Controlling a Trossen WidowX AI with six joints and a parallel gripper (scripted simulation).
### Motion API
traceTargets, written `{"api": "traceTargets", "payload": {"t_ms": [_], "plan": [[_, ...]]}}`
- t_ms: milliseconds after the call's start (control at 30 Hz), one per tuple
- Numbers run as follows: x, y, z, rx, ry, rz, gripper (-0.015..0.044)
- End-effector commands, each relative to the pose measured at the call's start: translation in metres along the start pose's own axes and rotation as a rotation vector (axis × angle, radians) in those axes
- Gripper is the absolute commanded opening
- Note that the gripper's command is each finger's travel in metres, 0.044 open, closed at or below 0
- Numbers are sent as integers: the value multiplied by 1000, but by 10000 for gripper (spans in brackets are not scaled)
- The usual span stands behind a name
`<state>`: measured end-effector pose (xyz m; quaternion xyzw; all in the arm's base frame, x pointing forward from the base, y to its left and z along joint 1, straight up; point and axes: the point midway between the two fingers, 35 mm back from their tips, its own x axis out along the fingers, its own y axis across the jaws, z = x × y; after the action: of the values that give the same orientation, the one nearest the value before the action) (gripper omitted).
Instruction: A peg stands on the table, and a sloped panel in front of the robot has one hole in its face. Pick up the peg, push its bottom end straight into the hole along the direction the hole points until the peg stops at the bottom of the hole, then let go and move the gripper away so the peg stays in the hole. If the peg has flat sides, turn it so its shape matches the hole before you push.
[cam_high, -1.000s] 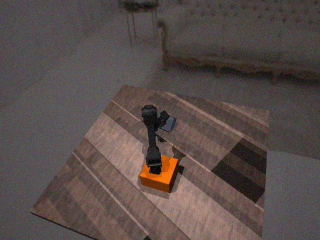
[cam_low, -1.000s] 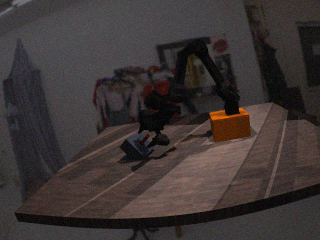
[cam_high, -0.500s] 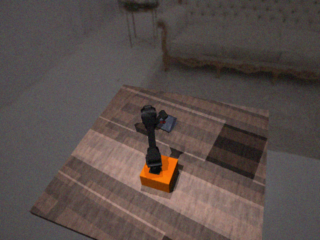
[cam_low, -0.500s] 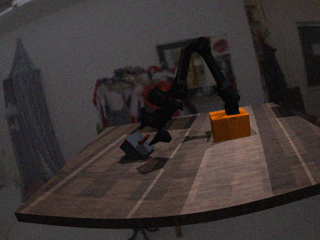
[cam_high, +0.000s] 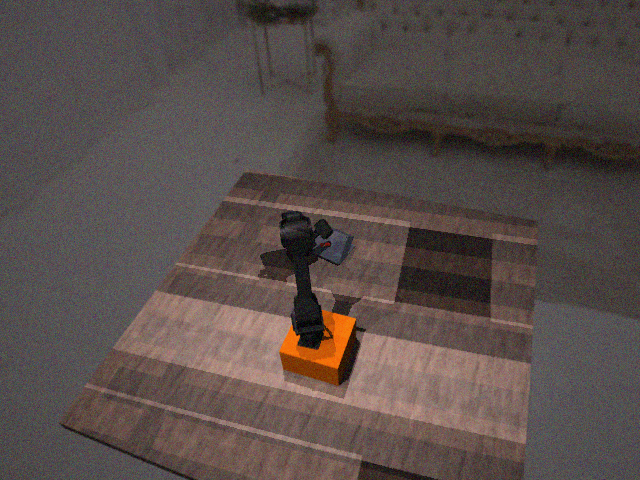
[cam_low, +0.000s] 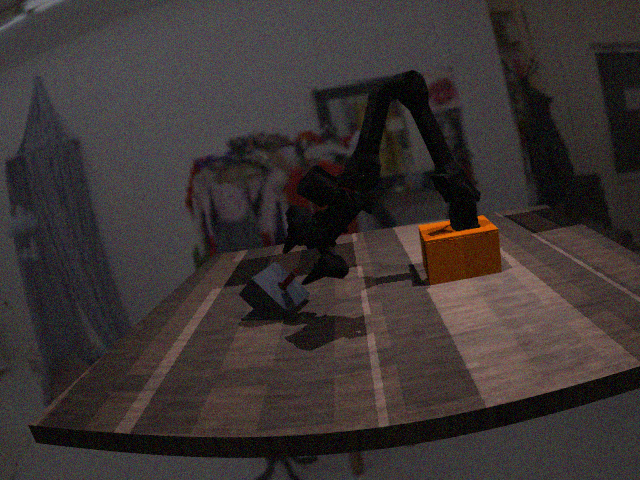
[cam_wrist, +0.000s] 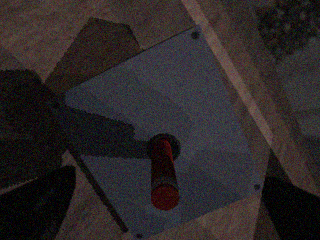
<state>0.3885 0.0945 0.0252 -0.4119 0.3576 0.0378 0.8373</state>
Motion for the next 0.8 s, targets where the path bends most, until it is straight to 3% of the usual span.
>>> {"api": "traceTargets", "payload": {"t_ms": [0, 767], "plan": [[-5, 0, -1, 3, 4, -1, 440], [-35, 1, 2, 2, 0, 0, 440]]}}
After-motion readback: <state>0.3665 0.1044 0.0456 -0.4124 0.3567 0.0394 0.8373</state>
